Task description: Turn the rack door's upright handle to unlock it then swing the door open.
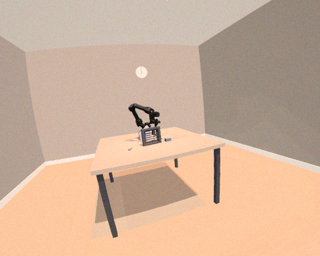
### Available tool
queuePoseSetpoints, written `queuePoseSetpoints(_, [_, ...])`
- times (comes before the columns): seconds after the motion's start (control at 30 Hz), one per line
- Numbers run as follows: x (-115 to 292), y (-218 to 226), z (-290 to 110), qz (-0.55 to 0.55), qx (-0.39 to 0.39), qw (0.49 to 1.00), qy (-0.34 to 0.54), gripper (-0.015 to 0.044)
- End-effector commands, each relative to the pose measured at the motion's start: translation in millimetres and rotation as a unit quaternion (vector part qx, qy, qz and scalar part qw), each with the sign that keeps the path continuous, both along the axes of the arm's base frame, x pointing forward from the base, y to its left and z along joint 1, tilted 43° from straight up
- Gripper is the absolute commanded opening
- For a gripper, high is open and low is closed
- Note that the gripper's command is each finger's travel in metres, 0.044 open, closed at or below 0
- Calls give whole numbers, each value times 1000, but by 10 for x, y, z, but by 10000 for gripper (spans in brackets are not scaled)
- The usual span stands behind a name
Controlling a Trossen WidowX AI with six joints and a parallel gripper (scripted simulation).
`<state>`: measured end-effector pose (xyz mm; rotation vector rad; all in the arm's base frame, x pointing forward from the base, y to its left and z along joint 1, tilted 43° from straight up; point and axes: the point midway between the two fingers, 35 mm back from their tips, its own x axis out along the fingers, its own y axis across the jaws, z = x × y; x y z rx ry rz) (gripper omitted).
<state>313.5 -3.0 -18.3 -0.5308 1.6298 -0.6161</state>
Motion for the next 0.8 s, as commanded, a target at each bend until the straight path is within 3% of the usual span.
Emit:
queuePoseSetpoints(0.0, [-22,-57,-50,3,-3,1000,3,284])
queuePoseSetpoints(0.27, [-48,-128,-123,3,-4,1000,3,284])
queuePoseSetpoints(0.5, [-48,-128,-123,3,-4,1000,3,100])
queuePoseSetpoints(0.77, [-48,-128,-123,3,-4,1000,3,47])
